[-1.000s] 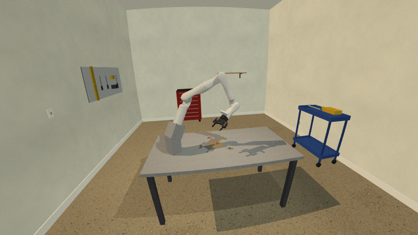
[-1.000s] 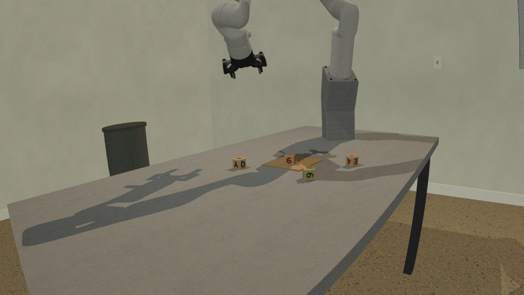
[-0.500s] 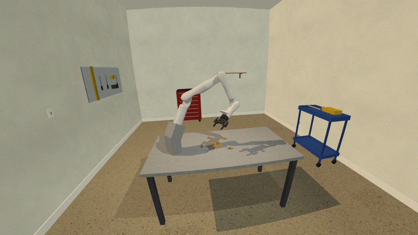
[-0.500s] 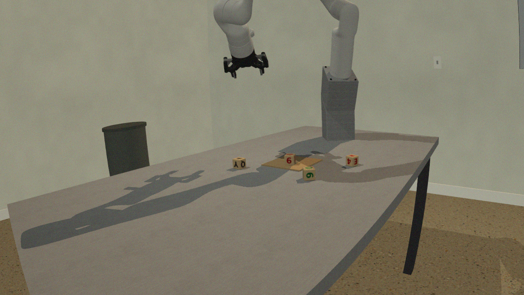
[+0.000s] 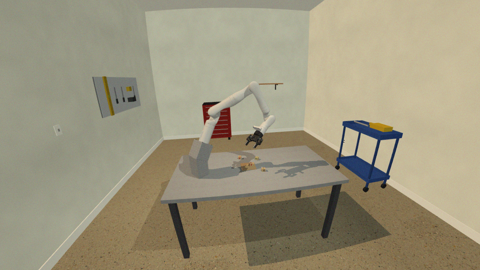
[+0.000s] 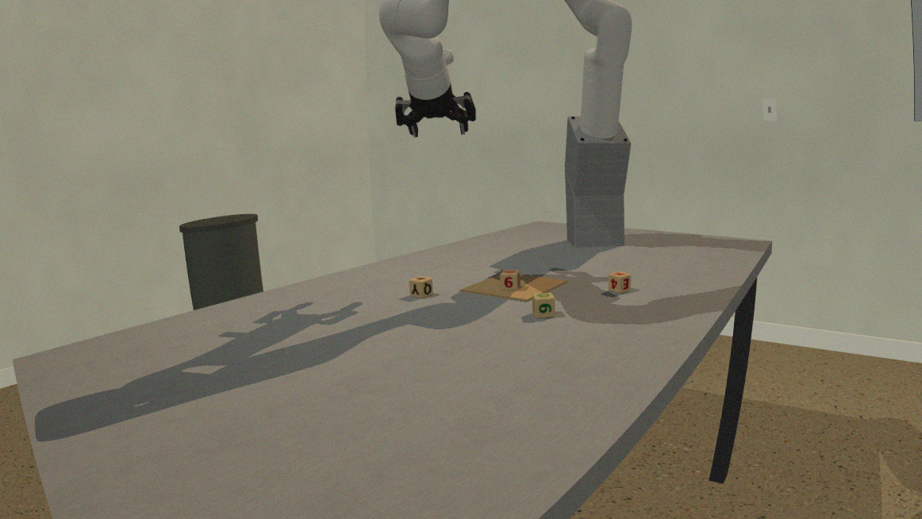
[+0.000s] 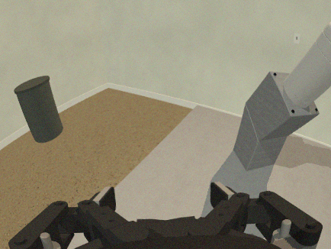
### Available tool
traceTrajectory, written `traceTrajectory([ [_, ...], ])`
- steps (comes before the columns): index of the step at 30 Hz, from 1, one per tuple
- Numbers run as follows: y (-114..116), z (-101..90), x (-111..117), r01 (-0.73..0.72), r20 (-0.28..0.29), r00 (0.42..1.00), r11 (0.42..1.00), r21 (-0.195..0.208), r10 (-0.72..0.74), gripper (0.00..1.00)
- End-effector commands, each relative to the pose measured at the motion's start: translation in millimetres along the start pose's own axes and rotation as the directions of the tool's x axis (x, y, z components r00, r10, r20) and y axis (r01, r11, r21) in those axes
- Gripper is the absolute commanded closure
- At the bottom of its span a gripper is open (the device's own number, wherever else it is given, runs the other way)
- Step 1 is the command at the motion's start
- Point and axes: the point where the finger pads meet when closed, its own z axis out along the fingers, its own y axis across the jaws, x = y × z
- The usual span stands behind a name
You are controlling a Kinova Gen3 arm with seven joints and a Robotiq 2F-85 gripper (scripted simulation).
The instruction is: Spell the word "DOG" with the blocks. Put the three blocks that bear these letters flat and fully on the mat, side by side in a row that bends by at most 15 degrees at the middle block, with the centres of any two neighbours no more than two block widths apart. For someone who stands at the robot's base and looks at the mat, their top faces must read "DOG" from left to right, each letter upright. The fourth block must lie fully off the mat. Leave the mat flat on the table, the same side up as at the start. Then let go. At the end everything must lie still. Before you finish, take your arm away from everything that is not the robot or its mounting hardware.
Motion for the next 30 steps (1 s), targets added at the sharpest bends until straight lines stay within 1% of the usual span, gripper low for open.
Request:
traceTrajectory([
  [1, 0.8, -5.6, -6.3, -0.014, 0.018, 1.0, 1.0, 0.009, 0.014, 0.0],
  [5, 0.8, -5.6, -6.3, -0.014, 0.018, 1.0, 1.0, 0.009, 0.014, 0.0],
  [6, 4.8, -13.2, -12.8, -0.053, 0.038, 0.998, 0.999, 0.012, 0.052, 0.0],
  [13, 4.8, -13.2, -12.8, -0.053, 0.038, 0.998, 0.999, 0.012, 0.052, 0.0],
  [14, 8.9, -20.9, -19.3, -0.091, 0.06, 0.994, 0.996, 0.012, 0.09, 0.0],
  [22, 8.9, -20.9, -19.3, -0.091, 0.06, 0.994, 0.996, 0.012, 0.09, 0.0],
  [23, 13.3, -28.8, -25.9, -0.129, 0.082, 0.988, 0.992, 0.011, 0.128, 0.0],
  [30, 13.3, -28.8, -25.9, -0.129, 0.082, 0.988, 0.992, 0.011, 0.128, 0.0],
])
